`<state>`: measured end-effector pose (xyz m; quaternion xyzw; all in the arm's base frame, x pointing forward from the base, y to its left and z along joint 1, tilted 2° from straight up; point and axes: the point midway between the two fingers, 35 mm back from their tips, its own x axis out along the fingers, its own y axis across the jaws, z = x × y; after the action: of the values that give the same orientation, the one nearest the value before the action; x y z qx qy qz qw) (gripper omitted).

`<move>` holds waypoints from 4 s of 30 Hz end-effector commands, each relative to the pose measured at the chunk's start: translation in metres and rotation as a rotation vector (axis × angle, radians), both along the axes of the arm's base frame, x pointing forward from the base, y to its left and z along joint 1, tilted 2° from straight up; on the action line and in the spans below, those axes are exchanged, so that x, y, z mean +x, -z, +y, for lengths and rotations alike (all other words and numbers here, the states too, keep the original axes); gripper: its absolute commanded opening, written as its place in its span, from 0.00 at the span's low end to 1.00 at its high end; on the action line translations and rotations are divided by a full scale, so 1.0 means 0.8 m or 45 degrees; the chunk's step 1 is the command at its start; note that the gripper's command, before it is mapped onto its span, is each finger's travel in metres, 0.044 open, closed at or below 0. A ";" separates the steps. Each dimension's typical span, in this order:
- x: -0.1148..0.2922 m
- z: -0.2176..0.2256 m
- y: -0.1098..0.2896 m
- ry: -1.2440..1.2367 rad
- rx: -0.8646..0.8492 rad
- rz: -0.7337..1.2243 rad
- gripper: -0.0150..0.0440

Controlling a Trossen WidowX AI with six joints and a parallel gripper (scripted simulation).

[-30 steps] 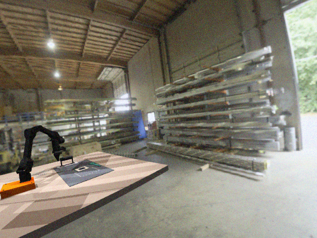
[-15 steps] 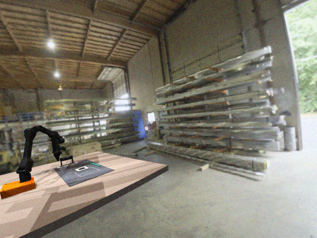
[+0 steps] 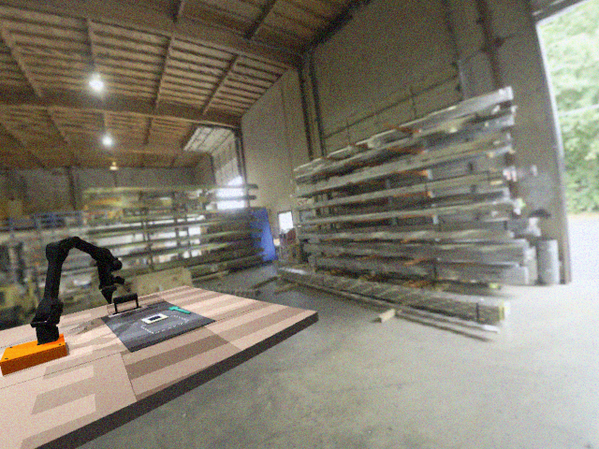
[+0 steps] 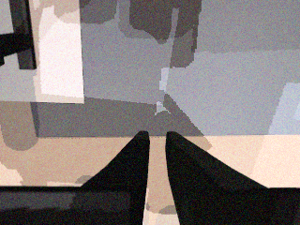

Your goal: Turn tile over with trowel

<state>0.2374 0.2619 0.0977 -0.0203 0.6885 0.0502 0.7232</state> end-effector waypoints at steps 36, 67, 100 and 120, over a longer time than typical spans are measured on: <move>0.085 0.103 -0.048 -0.001 0.054 -0.042 0.71; 0.099 0.121 -0.004 0.003 0.024 -0.011 0.71; 0.099 0.121 0.007 0.003 0.014 -0.002 0.47; 0.099 0.121 0.007 0.670 0.045 0.031 0.47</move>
<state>0.3169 0.3587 0.0930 0.1325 0.6834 -0.0878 0.7126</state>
